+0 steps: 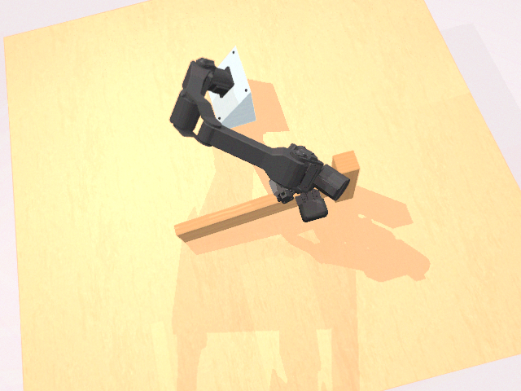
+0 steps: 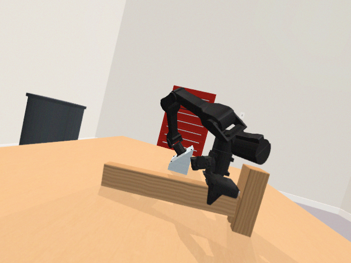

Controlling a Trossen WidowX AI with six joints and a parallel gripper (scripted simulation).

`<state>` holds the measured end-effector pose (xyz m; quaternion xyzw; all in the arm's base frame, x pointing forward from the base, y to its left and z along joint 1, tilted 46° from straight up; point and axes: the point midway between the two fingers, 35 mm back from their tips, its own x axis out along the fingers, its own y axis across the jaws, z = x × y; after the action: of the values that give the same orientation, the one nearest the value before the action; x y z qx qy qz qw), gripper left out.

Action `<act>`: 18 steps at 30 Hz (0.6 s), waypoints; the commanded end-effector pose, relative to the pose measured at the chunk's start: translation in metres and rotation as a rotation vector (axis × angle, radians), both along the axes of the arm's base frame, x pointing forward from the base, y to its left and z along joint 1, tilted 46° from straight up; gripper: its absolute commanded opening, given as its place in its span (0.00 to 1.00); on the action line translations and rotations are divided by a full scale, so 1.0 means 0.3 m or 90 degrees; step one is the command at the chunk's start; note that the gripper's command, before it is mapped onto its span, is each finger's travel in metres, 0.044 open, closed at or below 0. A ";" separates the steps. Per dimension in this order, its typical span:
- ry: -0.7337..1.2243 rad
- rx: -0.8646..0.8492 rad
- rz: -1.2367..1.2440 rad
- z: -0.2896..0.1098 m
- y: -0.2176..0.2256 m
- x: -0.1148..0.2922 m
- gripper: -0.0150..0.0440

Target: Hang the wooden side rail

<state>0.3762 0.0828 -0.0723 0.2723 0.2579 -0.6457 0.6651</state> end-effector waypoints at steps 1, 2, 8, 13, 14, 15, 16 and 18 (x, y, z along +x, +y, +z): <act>-0.002 0.003 0.002 -0.004 0.007 0.000 0.25; -0.002 0.003 0.002 -0.005 0.006 0.000 0.25; -0.002 0.003 0.002 -0.007 0.004 0.000 0.25; -0.002 0.003 0.002 -0.009 0.002 0.000 0.25; -0.002 0.003 0.002 -0.009 0.002 0.000 0.25; -0.002 0.003 0.002 -0.010 0.001 0.000 0.25; -0.002 0.003 0.002 -0.010 0.001 0.000 0.25; -0.002 0.003 0.002 -0.011 0.000 0.000 0.25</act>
<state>0.3765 0.0811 -0.0742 0.2729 0.2562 -0.6452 0.6660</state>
